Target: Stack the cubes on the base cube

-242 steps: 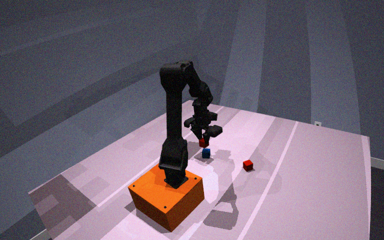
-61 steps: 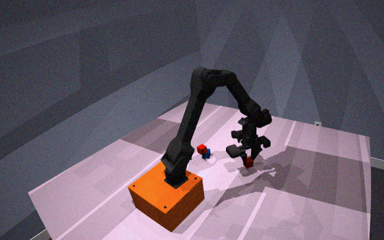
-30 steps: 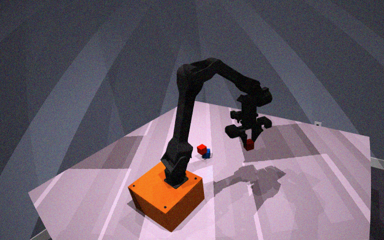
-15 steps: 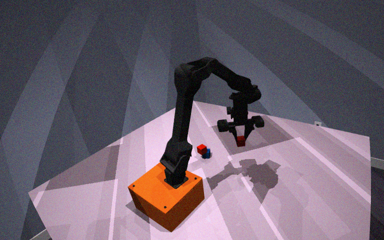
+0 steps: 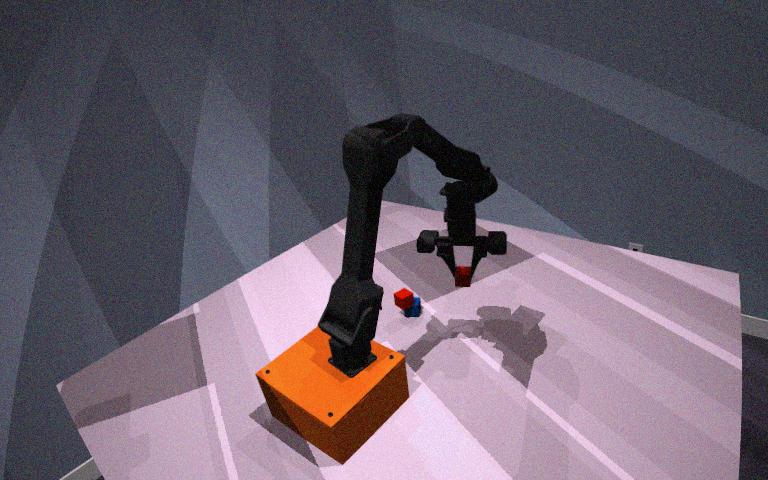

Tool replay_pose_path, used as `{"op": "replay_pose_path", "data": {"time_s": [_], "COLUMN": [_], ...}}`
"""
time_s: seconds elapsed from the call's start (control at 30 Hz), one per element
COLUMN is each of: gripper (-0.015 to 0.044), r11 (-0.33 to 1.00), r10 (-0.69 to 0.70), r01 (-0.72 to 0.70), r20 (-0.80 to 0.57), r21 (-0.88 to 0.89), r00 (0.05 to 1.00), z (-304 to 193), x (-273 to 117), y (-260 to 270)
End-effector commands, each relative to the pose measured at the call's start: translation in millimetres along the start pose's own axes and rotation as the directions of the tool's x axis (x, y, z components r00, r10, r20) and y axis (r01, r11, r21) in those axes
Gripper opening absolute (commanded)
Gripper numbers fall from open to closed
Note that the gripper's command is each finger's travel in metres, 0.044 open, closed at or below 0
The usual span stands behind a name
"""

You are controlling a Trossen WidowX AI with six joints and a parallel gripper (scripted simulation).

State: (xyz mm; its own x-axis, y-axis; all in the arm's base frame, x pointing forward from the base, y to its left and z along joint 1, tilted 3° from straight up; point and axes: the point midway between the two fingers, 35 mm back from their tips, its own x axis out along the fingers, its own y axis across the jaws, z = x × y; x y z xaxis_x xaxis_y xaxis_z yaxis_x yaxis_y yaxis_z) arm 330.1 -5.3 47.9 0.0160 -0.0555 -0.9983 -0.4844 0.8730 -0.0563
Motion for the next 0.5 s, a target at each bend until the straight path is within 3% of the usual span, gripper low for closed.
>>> {"op": "replay_pose_path", "data": {"time_s": [0.0,0.47], "gripper": [0.0105,0.0105], "r11": [0.997,0.940], "r10": [0.003,0.008], "r01": [-0.003,-0.008], "r20": [0.001,0.003], "r21": [0.074,0.340], "r00": [1.000,1.000], "z": [5.4,21.8], "x": [1.3,3.7], "y": [11.4,54.4]}}
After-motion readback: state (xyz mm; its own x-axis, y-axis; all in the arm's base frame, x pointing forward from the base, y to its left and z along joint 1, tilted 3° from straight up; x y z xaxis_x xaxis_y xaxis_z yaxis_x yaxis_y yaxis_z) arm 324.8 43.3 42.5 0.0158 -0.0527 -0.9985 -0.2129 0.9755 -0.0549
